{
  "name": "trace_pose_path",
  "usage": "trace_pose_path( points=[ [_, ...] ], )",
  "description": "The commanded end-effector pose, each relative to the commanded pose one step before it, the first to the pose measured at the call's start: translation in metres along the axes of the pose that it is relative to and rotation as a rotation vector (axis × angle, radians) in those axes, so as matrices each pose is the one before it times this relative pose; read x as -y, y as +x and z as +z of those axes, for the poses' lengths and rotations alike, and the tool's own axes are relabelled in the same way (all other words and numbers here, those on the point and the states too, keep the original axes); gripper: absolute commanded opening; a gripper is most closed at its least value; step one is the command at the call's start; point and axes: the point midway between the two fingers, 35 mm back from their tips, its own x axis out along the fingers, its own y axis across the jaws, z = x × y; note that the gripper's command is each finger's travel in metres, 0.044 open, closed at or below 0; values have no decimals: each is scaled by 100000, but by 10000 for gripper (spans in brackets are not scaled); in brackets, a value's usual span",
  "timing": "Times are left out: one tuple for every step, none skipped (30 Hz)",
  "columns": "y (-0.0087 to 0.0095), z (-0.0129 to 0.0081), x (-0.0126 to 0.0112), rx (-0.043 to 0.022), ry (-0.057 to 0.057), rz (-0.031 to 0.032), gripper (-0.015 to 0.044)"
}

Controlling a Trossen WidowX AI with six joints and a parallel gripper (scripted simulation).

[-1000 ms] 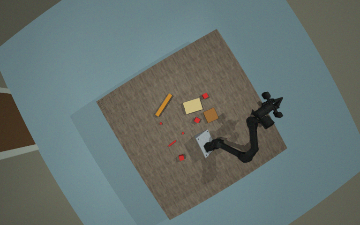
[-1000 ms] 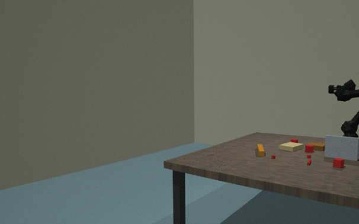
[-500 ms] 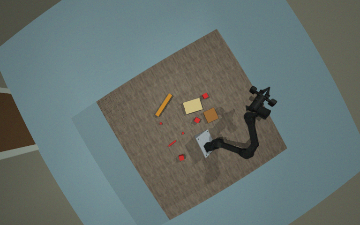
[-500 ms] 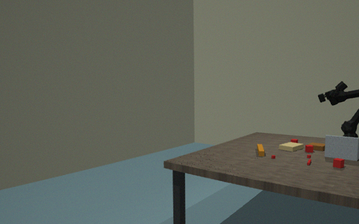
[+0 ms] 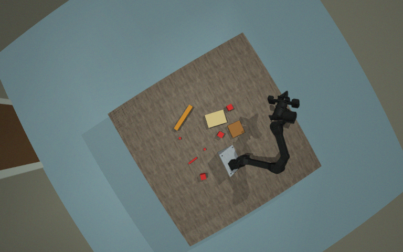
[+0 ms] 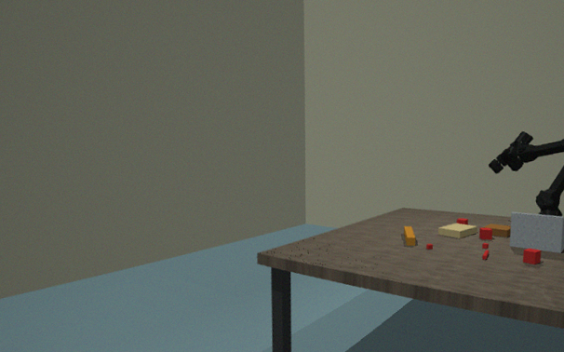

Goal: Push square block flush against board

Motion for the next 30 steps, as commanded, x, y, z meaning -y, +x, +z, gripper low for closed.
trace_pose_path(
  points=[
    [385, -327, 2231, 752, -11852, -7472, 0],
    [87, -116, 535, 27, -2678, -1750, 0],
    [88, -127, 530, -3, -2686, -1745, 0],
    [86, -132, 514, -29, -2650, -1700, 0],
    [87, -142, 510, -58, -2657, -1694, 0],
    [88, -152, 504, -87, -2664, -1688, 0],
    [88, -162, 499, -116, -2671, -1682, 0],
    [89, -172, 494, -144, -2679, -1675, 0],
    [90, -181, 488, -172, -2686, -1668, 0],
    [91, -191, 482, -200, -2694, -1660, 0],
    [92, -200, 476, -227, -2701, -1652, 0],
    [92, -209, 469, -254, -2708, -1643, 0],
    [93, -218, 463, -281, -2716, -1634, 0],
    [96, -232, 460, -315, -2740, -1645, 0],
    [97, -241, 453, -342, -2750, -1636, 0],
    [98, -249, 446, -368, -2757, -1625, 0],
    [98, -258, 438, -393, -2765, -1613, 0],
    [99, -265, 431, -419, -2773, -1602, 0],
    [99, -273, 423, -443, -2781, -1589, 0],
    [100, -281, 415, -468, -2788, -1577, 0],
    [100, -288, 407, -492, -2796, -1564, 0],
    [101, -295, 399, -516, -2804, -1551, 0],
    [101, -302, 390, -539, -2811, -1537, 0],
    [102, -308, 382, -561, -2818, -1523, 0],
    [102, -314, 373, -584, -2826, -1509, 0],
    [102, -320, 364, -606, -2834, -1494, 0],
    [103, -326, 355, -627, -2842, -1479, 0],
    [103, -332, 346, -648, -2849, -1464, 0],
    [103, -337, 337, -669, -2857, -1448, 0],
    [103, -342, 328, -689, -2864, -1433, 0]
  ],
)
